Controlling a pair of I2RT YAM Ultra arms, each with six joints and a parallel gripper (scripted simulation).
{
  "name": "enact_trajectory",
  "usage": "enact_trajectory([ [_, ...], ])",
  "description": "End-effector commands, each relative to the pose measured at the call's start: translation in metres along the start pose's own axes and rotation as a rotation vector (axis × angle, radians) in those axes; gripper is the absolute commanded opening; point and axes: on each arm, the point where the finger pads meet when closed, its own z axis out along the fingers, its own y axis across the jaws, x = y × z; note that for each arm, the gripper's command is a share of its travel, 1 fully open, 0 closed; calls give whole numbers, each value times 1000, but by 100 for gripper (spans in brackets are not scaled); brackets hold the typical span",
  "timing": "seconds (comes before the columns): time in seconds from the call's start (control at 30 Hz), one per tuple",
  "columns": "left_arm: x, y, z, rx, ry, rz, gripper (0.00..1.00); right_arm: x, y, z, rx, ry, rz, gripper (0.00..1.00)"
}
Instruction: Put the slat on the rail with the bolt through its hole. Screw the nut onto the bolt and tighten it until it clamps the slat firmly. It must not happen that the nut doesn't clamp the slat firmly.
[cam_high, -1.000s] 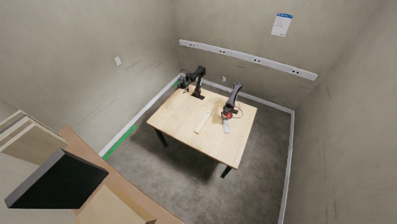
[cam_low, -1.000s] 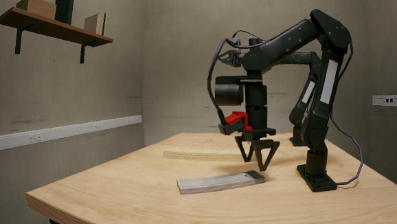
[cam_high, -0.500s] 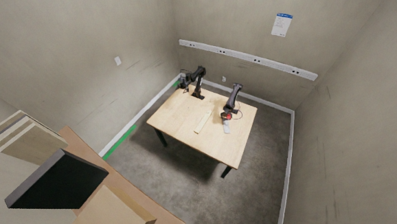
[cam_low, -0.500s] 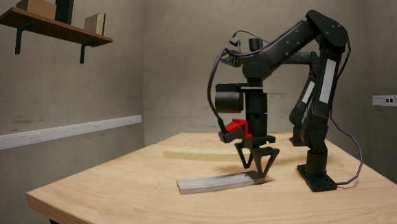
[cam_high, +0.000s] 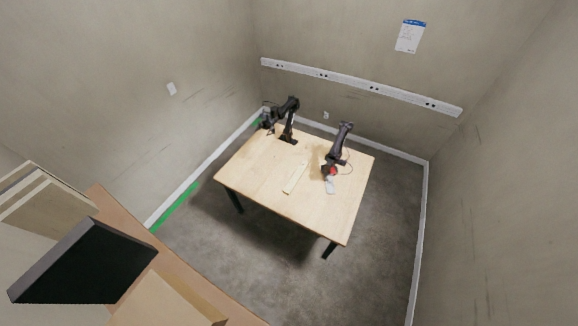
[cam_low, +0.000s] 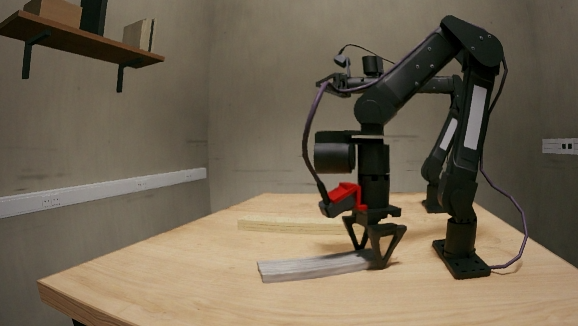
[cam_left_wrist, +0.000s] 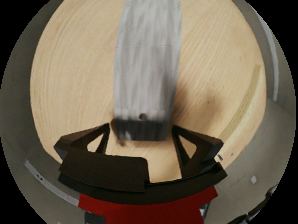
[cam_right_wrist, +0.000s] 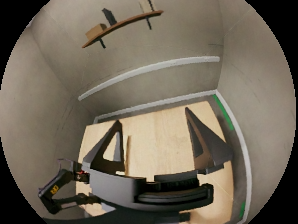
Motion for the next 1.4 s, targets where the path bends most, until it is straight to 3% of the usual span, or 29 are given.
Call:
enact_trajectory([
  [0.0, 2, -3, 6, 6, 9, 4, 100, -11, 1, -2, 0, -25, 1, 100],
  [0.57, -1, -2, 2, 4, -1, 2, 100, -11, 1, -2, 0, -25, 1, 100],
  [0.63, -2, -2, 0, 6, -8, 1, 77, -11, 1, -2, 0, -25, 1, 100],
  [0.73, -4, -2, -1, 9, -16, 0, 73, -11, 1, -2, 0, -25, 1, 100],
  [1.37, -4, -2, -1, 9, -16, 0, 72, -11, 1, -2, 0, -25, 1, 100],
])
